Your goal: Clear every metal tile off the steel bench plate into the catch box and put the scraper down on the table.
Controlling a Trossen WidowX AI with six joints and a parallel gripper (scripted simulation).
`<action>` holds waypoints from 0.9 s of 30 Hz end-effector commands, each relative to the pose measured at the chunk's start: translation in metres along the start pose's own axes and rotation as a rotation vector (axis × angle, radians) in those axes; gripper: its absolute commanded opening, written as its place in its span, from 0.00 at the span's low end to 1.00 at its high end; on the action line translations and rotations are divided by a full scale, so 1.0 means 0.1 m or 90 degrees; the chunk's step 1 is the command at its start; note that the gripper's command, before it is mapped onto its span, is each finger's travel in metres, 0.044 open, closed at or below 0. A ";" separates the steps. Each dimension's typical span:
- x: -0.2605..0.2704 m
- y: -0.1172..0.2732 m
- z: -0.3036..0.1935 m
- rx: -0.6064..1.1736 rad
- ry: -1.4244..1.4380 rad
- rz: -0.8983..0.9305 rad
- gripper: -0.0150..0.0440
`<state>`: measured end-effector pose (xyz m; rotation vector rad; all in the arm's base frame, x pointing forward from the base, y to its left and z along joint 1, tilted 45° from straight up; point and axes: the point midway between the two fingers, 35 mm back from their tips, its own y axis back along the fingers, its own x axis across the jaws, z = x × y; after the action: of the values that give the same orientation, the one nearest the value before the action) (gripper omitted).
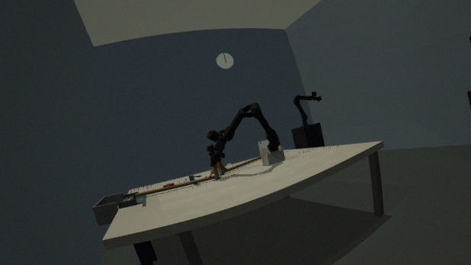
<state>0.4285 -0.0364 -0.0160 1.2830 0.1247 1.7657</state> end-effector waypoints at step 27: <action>-0.01 -0.28 0.45 -0.006 0.001 -0.002 0.25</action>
<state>0.4733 -0.0367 -0.0146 1.2827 0.1253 1.7660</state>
